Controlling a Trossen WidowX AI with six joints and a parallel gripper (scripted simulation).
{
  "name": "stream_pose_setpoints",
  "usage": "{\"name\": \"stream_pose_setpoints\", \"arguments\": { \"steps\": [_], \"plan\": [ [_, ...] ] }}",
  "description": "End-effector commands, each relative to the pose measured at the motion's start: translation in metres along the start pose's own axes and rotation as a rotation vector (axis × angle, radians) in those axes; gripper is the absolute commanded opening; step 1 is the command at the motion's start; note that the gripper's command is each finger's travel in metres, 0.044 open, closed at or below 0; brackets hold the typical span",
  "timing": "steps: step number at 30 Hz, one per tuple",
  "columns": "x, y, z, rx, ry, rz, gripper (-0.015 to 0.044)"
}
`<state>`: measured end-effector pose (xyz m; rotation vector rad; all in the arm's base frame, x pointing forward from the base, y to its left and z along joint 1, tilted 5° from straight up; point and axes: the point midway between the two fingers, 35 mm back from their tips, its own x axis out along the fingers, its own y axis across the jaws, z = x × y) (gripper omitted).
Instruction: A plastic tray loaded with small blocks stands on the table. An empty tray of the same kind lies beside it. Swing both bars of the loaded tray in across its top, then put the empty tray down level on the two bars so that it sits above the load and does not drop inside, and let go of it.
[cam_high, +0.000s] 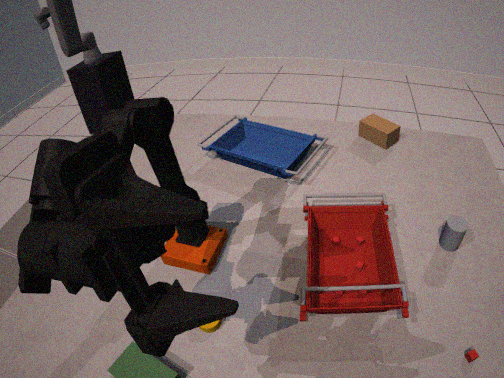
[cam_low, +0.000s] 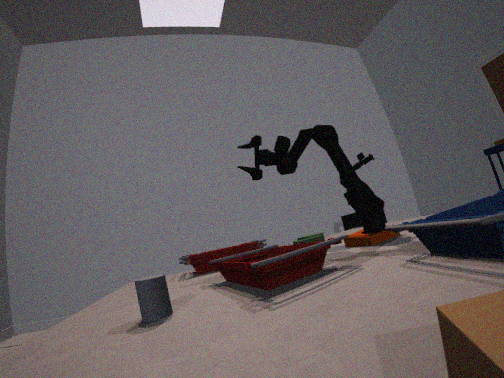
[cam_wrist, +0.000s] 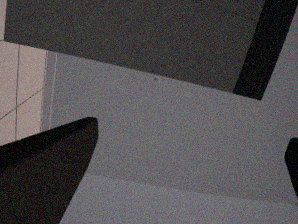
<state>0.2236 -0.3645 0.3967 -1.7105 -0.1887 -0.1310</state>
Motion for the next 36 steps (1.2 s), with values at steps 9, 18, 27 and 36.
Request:
{"name": "stream_pose_setpoints", "arguments": {
  "steps": [9, 18, 27, 36],
  "plan": [
    [0.0000, 0.0000, 0.0000, 0.000, 0.000, 0.000, 0.0164],
    [0.0000, 0.0000, 0.0000, 0.000, 0.000, 0.000, 0.0084],
    [0.0000, 0.0000, 0.0000, 0.000, 0.000, 0.000, 0.0084],
    [0.0000, 0.0000, 0.0000, 0.000, 0.000, 0.000, 0.0084]
  ]
}}
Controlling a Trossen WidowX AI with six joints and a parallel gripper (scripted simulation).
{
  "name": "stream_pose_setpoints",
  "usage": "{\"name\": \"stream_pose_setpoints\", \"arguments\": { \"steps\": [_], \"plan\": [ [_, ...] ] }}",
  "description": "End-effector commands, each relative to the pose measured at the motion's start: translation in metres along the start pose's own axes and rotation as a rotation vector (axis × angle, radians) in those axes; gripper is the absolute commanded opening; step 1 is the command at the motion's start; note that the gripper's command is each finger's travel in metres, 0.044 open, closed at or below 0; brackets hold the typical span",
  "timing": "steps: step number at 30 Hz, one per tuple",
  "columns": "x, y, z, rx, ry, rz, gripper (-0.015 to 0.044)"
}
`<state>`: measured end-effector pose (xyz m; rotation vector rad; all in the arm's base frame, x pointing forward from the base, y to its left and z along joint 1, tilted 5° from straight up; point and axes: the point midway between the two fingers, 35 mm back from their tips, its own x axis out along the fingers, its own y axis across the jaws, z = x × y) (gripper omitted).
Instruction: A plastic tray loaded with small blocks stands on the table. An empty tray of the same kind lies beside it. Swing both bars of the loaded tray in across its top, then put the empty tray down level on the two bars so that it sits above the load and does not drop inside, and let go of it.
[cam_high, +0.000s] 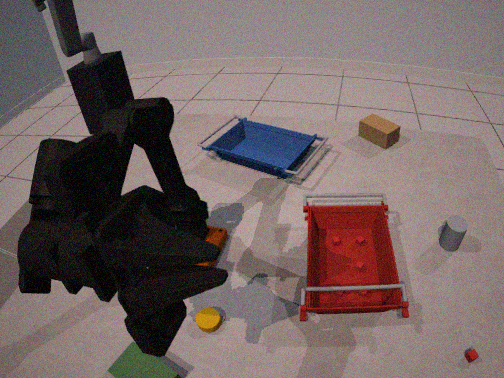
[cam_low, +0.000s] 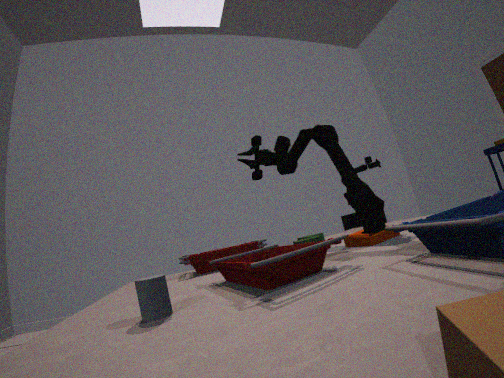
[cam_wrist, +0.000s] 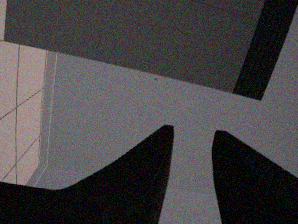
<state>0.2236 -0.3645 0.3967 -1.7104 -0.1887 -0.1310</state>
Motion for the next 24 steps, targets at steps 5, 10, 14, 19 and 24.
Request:
{"name": "stream_pose_setpoints", "arguments": {
  "steps": [5, 10, 14, 19, 24],
  "plan": [
    [0.000, 0.000, 0.000, 0.000, 0.000, 0.000, 0.0084],
    [0.009, -0.001, 0.003, 0.118, 0.007, -0.027, 0.0084],
    [0.063, 0.010, 0.012, 0.416, -0.023, -0.052, 0.0084],
    [0.130, 0.032, 0.039, 0.761, -0.043, -0.022, 0.0084],
    [0.189, 0.059, 0.084, 1.051, -0.038, 0.068, 0.0084]
  ]
}}
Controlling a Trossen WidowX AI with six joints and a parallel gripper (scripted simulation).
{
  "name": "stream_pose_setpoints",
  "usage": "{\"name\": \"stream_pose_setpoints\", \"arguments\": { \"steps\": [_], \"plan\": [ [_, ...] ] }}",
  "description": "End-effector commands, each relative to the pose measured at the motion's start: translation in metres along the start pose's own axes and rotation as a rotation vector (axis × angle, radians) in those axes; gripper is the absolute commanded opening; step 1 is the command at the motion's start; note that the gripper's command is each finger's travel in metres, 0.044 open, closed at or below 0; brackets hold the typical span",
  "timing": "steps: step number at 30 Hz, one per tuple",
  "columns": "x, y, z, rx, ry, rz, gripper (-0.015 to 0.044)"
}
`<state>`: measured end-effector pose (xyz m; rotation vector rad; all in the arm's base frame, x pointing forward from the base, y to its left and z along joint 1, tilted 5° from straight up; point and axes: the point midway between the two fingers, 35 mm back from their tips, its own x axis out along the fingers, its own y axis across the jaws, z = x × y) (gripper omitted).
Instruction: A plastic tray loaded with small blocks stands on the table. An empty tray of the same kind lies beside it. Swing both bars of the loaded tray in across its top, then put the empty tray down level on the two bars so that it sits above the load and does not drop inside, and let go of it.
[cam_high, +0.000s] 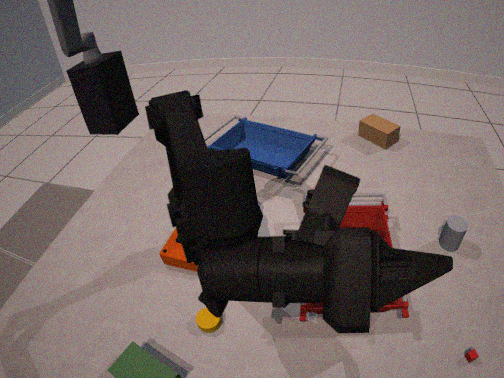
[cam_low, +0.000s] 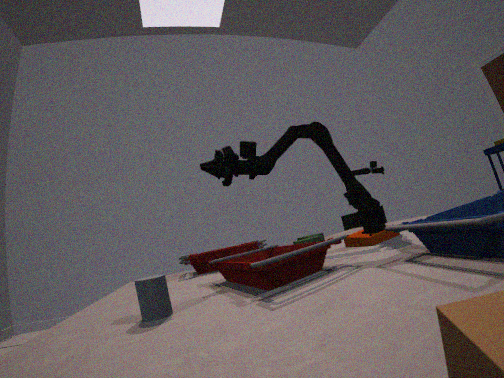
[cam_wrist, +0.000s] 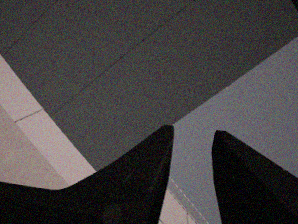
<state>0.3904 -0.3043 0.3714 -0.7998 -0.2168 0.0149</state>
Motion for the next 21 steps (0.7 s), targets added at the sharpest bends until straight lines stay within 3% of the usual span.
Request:
{"name": "stream_pose_setpoints", "arguments": {
  "steps": [1, 11, 21],
  "plan": [
    [0.040, 0.036, 0.008, 0.188, 0.034, 0.054, 0.0084],
    [0.112, 0.186, 0.035, 0.718, 0.323, 0.293, 0.0084],
    [0.103, 0.338, 0.090, 0.885, 0.684, 0.569, 0.0084]
  ]
}}
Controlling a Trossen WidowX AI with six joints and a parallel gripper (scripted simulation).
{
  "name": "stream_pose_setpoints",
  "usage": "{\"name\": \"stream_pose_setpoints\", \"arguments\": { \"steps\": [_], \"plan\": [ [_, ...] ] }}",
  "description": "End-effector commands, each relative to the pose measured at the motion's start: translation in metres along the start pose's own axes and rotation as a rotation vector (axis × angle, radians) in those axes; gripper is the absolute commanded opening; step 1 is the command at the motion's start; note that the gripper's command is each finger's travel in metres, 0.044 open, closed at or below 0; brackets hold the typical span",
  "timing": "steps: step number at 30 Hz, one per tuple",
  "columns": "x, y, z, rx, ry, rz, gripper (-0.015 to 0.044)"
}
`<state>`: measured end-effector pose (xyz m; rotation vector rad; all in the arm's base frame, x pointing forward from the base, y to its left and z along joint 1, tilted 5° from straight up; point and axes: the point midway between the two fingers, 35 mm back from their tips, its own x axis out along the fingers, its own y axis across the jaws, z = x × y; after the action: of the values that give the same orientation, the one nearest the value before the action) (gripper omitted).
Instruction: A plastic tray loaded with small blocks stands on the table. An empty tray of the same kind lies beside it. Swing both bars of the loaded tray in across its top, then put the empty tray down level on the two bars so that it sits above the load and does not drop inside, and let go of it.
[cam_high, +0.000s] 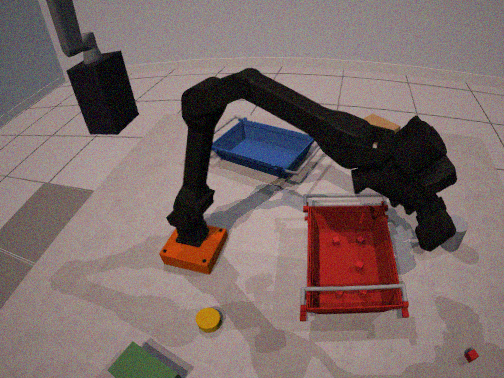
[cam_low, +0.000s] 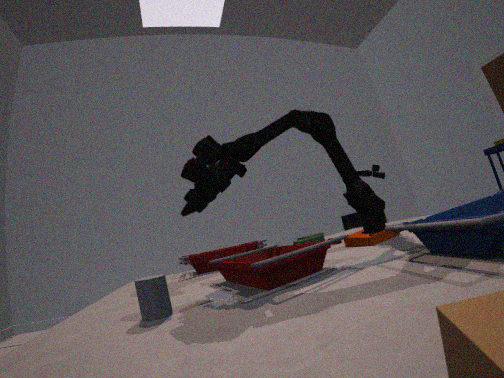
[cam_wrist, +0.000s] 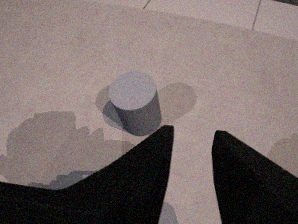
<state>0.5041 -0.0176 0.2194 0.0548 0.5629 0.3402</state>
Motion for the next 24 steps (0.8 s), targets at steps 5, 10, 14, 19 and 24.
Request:
{"name": "stream_pose_setpoints", "arguments": {
  "steps": [5, 10, 14, 19, 24],
  "plan": [
    [0.018, 0.079, -0.048, 0.108, 0.303, 0.025, 0.0084],
    [0.008, 0.149, -0.100, 0.142, 0.609, -0.016, 0.0084],
    [-0.019, 0.194, -0.138, 0.104, 0.841, -0.099, 0.0084],
    [-0.032, 0.207, -0.150, 0.077, 0.916, -0.138, 0.0084],
    [-0.032, 0.207, -0.151, 0.077, 0.916, -0.138, 0.0084]
  ]
}}
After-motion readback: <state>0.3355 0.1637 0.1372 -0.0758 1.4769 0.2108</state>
